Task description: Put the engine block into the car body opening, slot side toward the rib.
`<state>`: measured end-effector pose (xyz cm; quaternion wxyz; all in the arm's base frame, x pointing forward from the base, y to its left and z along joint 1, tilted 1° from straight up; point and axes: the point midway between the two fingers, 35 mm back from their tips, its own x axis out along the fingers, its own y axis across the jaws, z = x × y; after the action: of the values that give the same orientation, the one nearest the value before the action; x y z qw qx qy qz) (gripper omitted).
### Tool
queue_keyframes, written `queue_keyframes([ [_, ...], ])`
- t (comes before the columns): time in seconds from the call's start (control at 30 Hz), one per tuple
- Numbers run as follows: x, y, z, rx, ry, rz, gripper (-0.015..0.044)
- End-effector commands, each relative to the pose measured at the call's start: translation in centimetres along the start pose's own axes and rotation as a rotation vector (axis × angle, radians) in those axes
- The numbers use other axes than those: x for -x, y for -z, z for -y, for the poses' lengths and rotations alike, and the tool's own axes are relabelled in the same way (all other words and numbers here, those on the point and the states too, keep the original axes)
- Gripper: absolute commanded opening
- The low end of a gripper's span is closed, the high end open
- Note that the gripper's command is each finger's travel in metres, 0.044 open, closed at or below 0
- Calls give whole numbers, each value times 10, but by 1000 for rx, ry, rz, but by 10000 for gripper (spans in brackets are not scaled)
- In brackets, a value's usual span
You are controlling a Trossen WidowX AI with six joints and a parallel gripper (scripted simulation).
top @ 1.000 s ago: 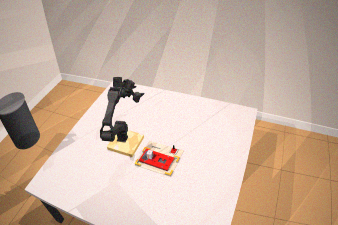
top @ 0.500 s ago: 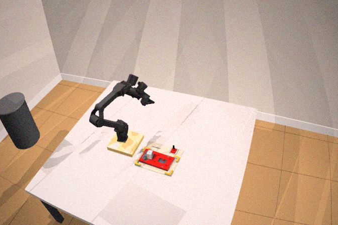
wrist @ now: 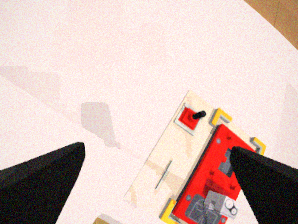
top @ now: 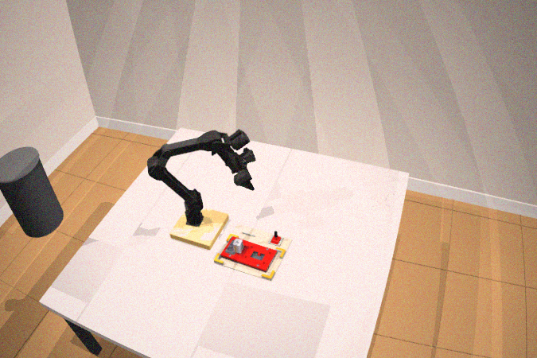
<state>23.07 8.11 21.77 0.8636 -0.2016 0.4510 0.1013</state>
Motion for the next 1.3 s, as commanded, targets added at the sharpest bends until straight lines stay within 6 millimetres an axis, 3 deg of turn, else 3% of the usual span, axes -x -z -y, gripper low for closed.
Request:
queue_keyframes([
  [0.0, -17, 10, 30, -60, 20, -126, 440],
  [0.3, -44, 46, 93, -224, 13, -363, 440],
  [0.7, -57, 107, 150, -481, -83, -561, 440],
  [0.93, -59, 115, 155, -513, -101, -578, 440],
  [1.07, -84, 132, 151, -513, -101, -578, 440],
  [1.27, -89, 135, 150, -513, -101, -578, 440],
])
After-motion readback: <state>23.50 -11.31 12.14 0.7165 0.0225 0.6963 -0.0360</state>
